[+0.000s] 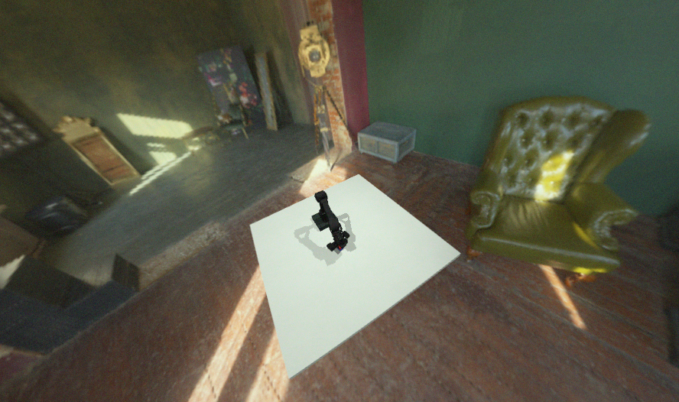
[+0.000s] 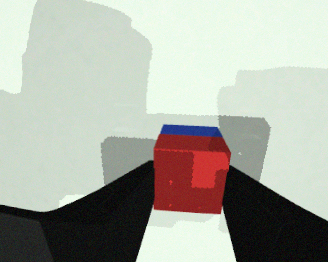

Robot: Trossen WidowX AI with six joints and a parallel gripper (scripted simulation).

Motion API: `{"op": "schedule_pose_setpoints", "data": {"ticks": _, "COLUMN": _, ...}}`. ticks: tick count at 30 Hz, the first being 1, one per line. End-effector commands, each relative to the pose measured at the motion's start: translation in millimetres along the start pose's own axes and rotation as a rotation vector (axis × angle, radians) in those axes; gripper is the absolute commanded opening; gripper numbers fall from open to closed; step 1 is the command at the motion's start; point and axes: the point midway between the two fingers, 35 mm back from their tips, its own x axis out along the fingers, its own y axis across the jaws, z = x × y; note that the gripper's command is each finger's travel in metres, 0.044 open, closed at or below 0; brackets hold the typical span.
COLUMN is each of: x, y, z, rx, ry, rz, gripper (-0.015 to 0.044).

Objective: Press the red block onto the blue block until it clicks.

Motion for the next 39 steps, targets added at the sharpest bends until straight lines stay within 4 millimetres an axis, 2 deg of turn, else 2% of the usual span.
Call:
{"op": "schedule_pose_setpoints", "data": {"ticks": 1, "x": -0.4, "y": -0.1, "z": 0.1, "rx": 0.0, "ry": 0.0, "rz": 0.0, "gripper": 0.0}}
{"op": "schedule_pose_setpoints", "data": {"ticks": 4, "x": -0.4, "y": -0.1, "z": 0.1, "rx": 0.0, "ry": 0.0, "rz": 0.0, "gripper": 0.0}}
{"op": "schedule_pose_setpoints", "data": {"ticks": 12, "x": -0.4, "y": -0.1, "z": 0.1, "rx": 0.0, "ry": 0.0, "rz": 0.0, "gripper": 0.021}}
{"op": "schedule_pose_setpoints", "data": {"ticks": 13, "x": -0.4, "y": -0.1, "z": 0.1, "rx": 0.0, "ry": 0.0, "rz": 0.0, "gripper": 0.022}}
{"op": "schedule_pose_setpoints", "data": {"ticks": 20, "x": -3.0, "y": -0.2, "z": 0.6, "rx": 0.0, "ry": -0.001, "rz": 0.0, "gripper": 0.022}}
{"op": "schedule_pose_setpoints", "data": {"ticks": 22, "x": -24.3, "y": -1.1, "z": 3.4, "rx": -0.001, "ry": -0.001, "rz": -0.001, "gripper": 0.022}}
{"op": "schedule_pose_setpoints", "data": {"ticks": 25, "x": -76.5, "y": -0.9, "z": 3.5, "rx": -0.003, "ry": -0.001, "rz": -0.002, "gripper": 0.022}}
{"op": "schedule_pose_setpoints", "data": {"ticks": 27, "x": -99.0, "y": 0.1, "z": 0.6, "rx": -0.003, "ry": -0.001, "rz": -0.003, "gripper": 0.022}}
{"op": "schedule_pose_setpoints", "data": {"ticks": 39, "x": -101.9, "y": -0.2, "z": 2.6, "rx": -0.004, "ry": -0.002, "rz": -0.003, "gripper": 0.022}}
